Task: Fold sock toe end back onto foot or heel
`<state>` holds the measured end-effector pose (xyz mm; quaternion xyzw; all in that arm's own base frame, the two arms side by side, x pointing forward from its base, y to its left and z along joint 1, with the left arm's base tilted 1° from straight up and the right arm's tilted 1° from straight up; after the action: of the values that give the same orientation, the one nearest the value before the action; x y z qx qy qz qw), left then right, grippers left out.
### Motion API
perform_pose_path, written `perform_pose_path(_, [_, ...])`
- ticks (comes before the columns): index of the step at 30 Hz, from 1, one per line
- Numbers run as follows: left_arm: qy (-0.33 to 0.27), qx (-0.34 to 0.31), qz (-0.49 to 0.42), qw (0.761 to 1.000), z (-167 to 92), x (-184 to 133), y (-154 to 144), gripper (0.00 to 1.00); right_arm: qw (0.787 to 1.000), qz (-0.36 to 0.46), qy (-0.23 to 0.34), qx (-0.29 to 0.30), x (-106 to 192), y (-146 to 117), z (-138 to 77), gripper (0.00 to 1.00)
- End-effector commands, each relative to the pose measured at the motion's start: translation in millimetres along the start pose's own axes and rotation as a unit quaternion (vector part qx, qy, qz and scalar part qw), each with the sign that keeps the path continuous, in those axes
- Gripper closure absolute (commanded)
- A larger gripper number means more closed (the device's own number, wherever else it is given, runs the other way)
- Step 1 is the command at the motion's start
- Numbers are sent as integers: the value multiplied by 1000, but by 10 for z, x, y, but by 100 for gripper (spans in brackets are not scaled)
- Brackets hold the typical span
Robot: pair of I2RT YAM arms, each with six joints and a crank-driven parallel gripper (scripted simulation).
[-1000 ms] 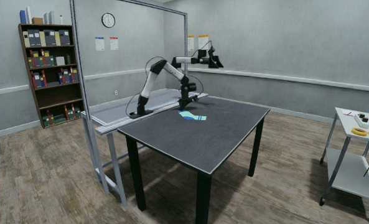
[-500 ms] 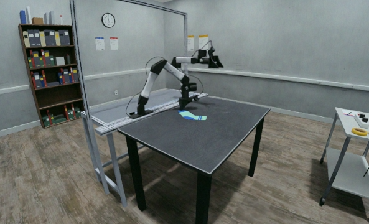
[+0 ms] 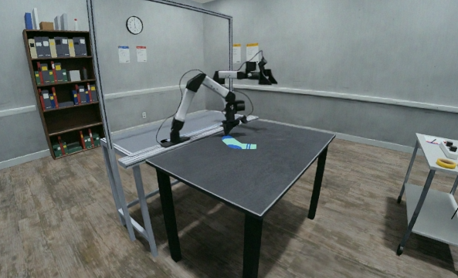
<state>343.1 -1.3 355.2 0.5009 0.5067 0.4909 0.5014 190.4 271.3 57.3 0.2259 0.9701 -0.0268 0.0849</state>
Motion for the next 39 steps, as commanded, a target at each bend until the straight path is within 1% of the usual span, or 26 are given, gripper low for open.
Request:
perform_pose_path(1, [2, -8, -1, 1000, -8, 12, 53, 0, 1000, 0, 6, -20, -137, 54, -204, 98])
perform_pose_path(4, [2, -8, -1, 1000, -8, 12, 53, 0, 1000, -2, 8, -19, -197, 52, -244, 98])
perform_pose_path(5, [2, -8, -1, 1000, -8, 12, 53, 0, 1000, 2, 7, -11, -138, 66, -134, 98])
perform_pose_path(7, [2, -8, -1, 1000, -8, 12, 53, 0, 1000, -4, 7, -5, -97, -7, -135, 98])
perform_pose_path(9, [2, -8, -1, 1000, -8, 12, 53, 0, 1000, -4, 7, -5, -97, -7, -135, 98])
perform_pose_path(10, [2, -8, -1, 1000, -8, 12, 53, 0, 1000, 2, 2, -16, -106, 40, -117, 98])
perform_pose_path(12, [2, -8, -1, 1000, -8, 12, 53, 0, 1000, 5, 3, -16, -151, 11, -144, 98])
perform_pose_path(13, [2, -8, -1, 1000, -8, 12, 53, 0, 1000, 8, 2, -22, -167, 46, -173, 98])
perform_pose_path(14, [2, -8, -1, 1000, -8, 12, 53, 0, 999, -4, 26, -24, -199, 43, -311, 98])
perform_pose_path(19, [2, -8, -1, 1000, -8, 12, 53, 0, 999, -5, 51, -16, -309, 23, -370, 98])
perform_pose_path(20, [2, -8, -1, 1000, -8, 12, 53, 0, 999, 3, 39, -16, -312, 58, -306, 98])
perform_pose_path(21, [2, -8, -1, 1000, -8, 12, 53, 0, 999, 5, 34, -19, -294, 60, -293, 98])
perform_pose_path(22, [2, -8, -1, 1000, -8, 12, 53, 0, 999, 7, 36, -20, -260, 29, -330, 98])
perform_pose_path(23, [2, -8, -1, 1000, -8, 12, 53, 0, 999, 6, 38, -6, -216, -25, -260, 98])
perform_pose_path(26, [2, -8, -1, 1000, -8, 12, 53, 0, 999, -5, 38, -6, -221, -7, -261, 98])
perform_pose_path(27, [2, -8, -1, 1000, -8, 12, 53, 0, 999, 5, 36, -20, -238, 48, -235, 98])
perform_pose_path(29, [2, -8, -1, 1000, -8, 12, 53, 0, 999, 6, 35, -15, -276, 2, -255, 98])
perform_pose_path(30, [2, -8, -1, 1000, -8, 12, 53, 0, 999, 8, 32, -20, -297, 33, -283, 98])
perform_pose_path(31, [2, -8, -1, 1000, -8, 12, 53, 0, 998, -11, 69, -9, -314, 29, -301, 98])
perform_pose_path(32, [2, -8, -1, 1000, -8, 12, 53, 0, 997, -13, 80, 3, -332, 11, -248, 98])
perform_pose_path(36, [2, -8, -1, 1000, -8, 12, 53, 0, 994, -11, 108, 2, -475, 6, -305, 98])
perform_pose_path(38, [2, -8, -1, 1000, -8, 12, 53, 0, 997, 4, 81, -6, -472, 53, -261, 98])
perform_pose_path(39, [2, -8, -1, 1000, -8, 12, 53, 0, 996, 0, 86, 2, -423, 19, -246, 98])
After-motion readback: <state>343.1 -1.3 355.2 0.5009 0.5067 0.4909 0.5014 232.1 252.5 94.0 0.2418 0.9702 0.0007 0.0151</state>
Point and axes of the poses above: on each arm, the point where the finger pads meet when closed, its own z axis out along the fingers, its own x axis across the jaws, y = z × x, the point moved 4 cm from there along -z, back along the fingers, and after that the axes turned 1 degree about -z, right-handed, at the moved point
